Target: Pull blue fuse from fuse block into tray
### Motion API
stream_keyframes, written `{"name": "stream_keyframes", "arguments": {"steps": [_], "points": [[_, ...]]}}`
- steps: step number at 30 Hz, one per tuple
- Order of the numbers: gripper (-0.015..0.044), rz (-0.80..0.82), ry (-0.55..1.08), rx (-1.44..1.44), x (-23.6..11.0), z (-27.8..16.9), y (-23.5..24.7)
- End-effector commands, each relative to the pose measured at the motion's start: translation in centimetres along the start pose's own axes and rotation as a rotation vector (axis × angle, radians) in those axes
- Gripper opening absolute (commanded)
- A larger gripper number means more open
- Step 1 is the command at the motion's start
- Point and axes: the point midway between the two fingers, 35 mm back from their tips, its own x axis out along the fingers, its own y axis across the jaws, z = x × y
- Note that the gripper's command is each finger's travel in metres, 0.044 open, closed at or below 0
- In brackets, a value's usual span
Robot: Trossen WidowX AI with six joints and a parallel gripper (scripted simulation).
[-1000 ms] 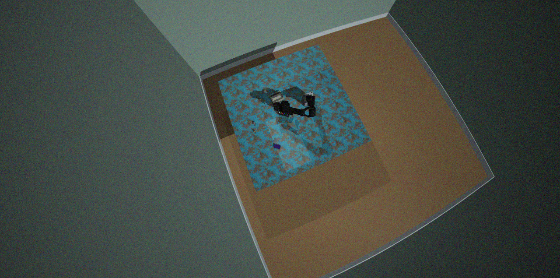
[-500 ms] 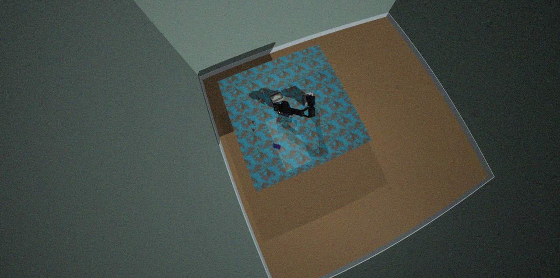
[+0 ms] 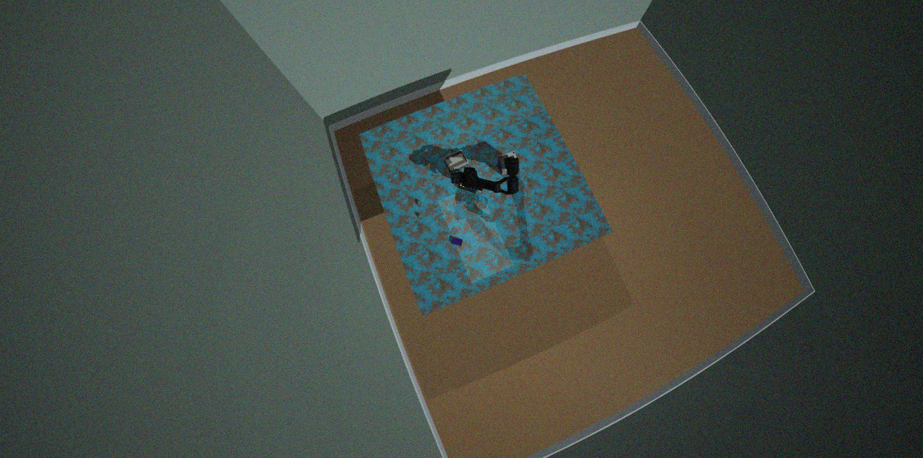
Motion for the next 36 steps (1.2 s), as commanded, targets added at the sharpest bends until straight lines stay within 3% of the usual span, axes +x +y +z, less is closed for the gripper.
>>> {"name": "stream_keyframes", "arguments": {"steps": [1, 17, 26, 36], "points": [[0.0061, -0.003, 0.003, 0.006, 0.16, 0.03, -0.02], [0.0061, -0.003, 0.003, 0.006, 1.14, 0.03, -0.03], [0.0001, -0.001, 0.000, 0.000, 1.00, -0.01, -0.02], [0.0000, -0.001, 0.000, 0.000, 0.78, -0.01, 0.00]]}}
